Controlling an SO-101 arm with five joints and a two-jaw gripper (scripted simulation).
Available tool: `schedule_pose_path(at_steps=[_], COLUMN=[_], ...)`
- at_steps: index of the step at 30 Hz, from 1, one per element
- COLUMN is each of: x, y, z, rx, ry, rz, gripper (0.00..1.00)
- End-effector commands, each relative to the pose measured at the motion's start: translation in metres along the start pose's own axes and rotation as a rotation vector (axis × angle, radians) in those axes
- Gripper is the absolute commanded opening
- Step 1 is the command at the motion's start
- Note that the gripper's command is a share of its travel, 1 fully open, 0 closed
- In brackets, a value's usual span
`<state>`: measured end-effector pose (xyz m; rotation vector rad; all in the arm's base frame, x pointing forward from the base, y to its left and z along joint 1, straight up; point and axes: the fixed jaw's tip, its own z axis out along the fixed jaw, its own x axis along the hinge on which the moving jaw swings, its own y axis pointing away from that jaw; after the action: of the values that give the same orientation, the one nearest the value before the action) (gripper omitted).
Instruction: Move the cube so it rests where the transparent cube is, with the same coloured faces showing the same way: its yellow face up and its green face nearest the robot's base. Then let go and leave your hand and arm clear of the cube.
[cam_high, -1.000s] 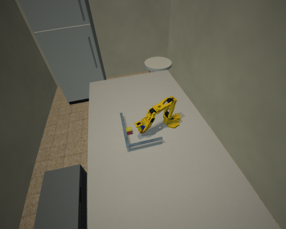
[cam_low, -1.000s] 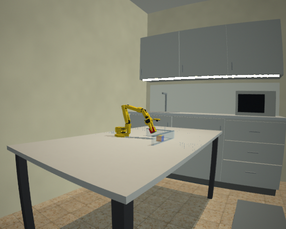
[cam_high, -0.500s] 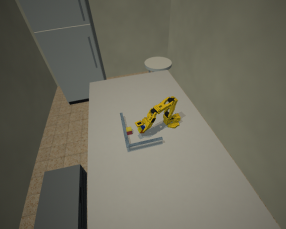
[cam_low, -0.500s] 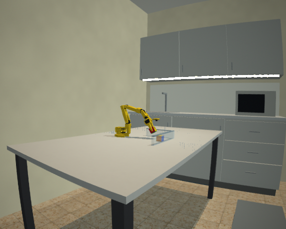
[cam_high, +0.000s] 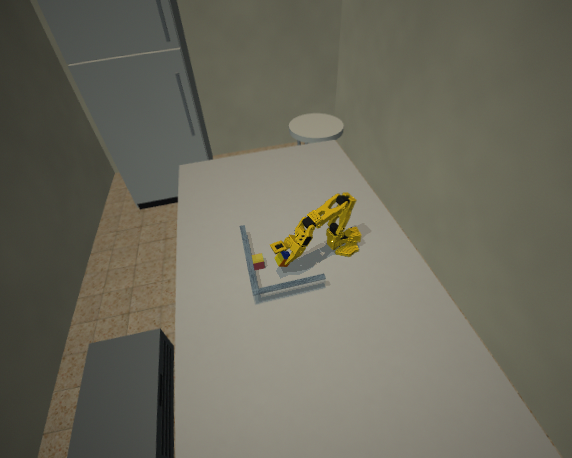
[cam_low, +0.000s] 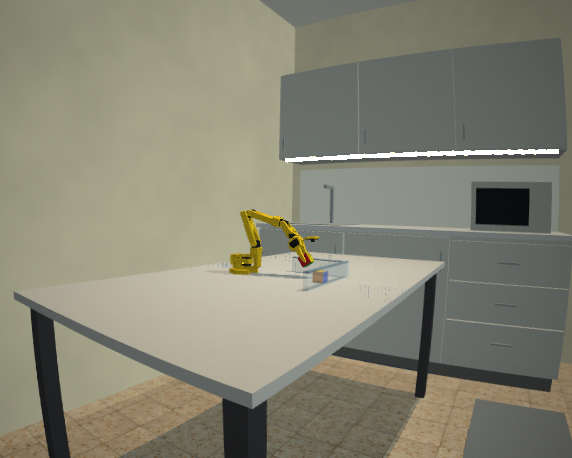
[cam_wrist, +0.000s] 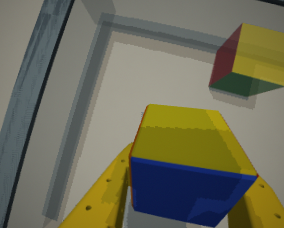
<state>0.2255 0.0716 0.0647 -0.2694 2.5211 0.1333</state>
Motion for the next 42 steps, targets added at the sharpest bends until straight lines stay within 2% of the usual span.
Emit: schedule_pose_path(at_steps=[1, 17, 28, 42], x=[-0.0119, -0.0141, -0.0143, -0.0145], y=[0.0014, 0.0027, 0.0031, 0.0032], z=[-0.0054, -0.0037, -0.0043, -0.0041], rx=[-0.008, -0.023, -0.028, -0.029], ry=[-0.083, -0.249, -0.304, -0.315], rz=[0.002, 0.009, 0.011, 0.012], gripper=[0.22, 0.22, 0.22, 0.22])
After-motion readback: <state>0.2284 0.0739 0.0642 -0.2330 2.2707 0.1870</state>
